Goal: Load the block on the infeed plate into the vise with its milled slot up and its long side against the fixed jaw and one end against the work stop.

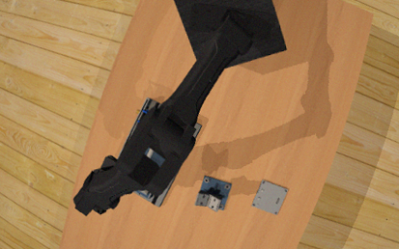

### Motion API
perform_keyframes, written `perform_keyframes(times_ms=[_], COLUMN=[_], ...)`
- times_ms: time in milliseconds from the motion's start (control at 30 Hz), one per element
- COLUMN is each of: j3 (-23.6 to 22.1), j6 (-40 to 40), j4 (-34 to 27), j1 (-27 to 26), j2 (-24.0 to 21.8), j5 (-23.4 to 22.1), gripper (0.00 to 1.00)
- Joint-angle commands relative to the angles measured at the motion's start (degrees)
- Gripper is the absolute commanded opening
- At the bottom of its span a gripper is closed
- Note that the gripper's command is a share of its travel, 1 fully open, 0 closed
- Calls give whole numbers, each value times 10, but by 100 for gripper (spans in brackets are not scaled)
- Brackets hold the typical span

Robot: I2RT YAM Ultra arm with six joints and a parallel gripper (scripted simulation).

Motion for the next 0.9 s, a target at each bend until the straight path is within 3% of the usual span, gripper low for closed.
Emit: perform_keyframes(times_ms=[0,867], j3=[-4,2], j6=[4,4], j4=[6,5], j1=[-6,-6], j2=[-23,-23], j5=[2,2], gripper=[0,0])
